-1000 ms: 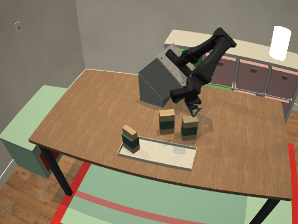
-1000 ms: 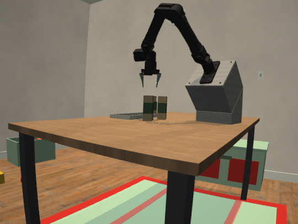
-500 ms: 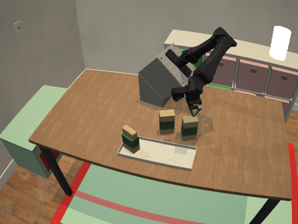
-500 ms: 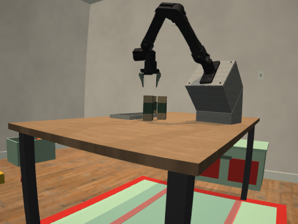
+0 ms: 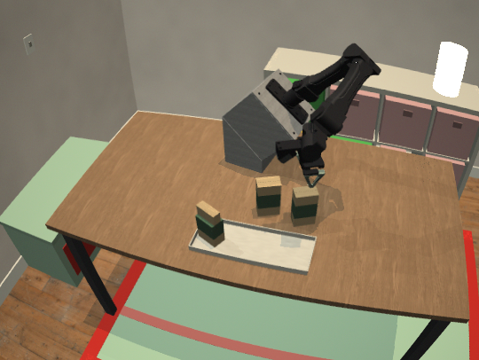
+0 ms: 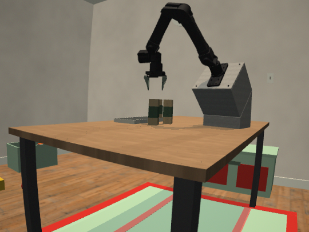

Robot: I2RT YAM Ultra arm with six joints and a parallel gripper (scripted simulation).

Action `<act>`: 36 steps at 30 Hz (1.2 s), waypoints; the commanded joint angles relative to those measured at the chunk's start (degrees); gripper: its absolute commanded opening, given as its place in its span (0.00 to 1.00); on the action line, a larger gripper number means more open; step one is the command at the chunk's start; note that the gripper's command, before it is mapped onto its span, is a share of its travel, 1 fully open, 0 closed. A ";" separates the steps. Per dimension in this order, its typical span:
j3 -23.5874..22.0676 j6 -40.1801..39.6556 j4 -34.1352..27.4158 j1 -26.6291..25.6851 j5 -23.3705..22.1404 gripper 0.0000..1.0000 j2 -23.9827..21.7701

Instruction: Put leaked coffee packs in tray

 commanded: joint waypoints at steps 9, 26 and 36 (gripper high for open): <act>1.49 0.28 -0.35 -1.85 0.75 0.77 -1.59; -2.62 3.73 6.41 1.99 1.38 0.77 2.48; -2.66 6.83 11.84 3.17 2.06 0.77 2.61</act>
